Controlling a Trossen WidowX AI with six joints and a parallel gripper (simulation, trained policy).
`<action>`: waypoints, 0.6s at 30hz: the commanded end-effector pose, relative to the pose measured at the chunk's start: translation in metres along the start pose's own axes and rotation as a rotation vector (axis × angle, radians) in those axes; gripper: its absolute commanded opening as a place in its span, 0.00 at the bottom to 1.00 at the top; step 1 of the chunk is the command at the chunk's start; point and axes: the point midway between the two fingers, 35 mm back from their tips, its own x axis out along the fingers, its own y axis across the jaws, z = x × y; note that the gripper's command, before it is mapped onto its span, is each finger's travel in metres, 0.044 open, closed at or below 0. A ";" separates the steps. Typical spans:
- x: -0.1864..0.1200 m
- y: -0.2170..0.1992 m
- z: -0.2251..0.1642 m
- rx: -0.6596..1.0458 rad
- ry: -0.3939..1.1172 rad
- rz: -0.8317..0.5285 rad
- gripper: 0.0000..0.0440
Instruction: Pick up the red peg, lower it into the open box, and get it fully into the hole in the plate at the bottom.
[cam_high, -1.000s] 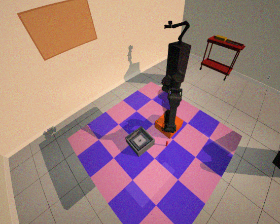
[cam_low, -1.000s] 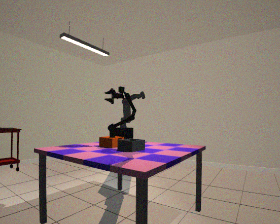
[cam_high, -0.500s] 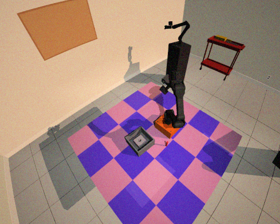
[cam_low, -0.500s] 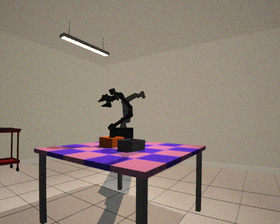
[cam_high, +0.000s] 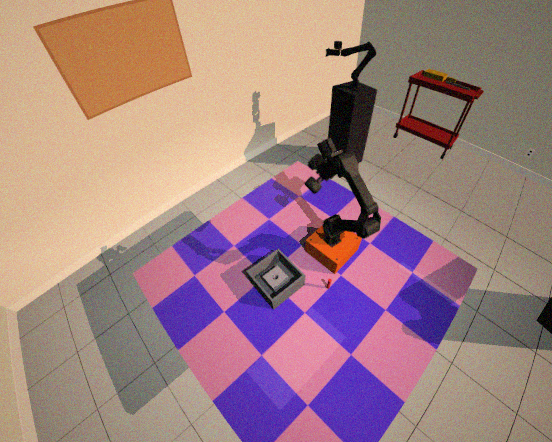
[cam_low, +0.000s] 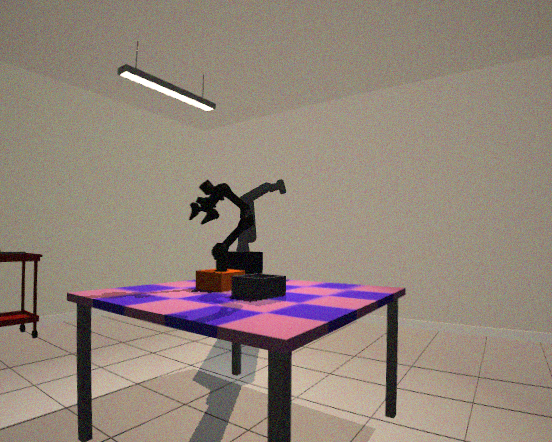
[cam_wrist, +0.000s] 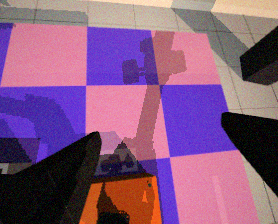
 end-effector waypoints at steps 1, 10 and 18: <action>0.019 0.017 -0.005 0.009 0.092 0.078 1.00; 0.047 0.063 -0.017 -0.013 0.277 0.200 1.00; 0.058 0.105 -0.031 -0.067 0.409 0.240 1.00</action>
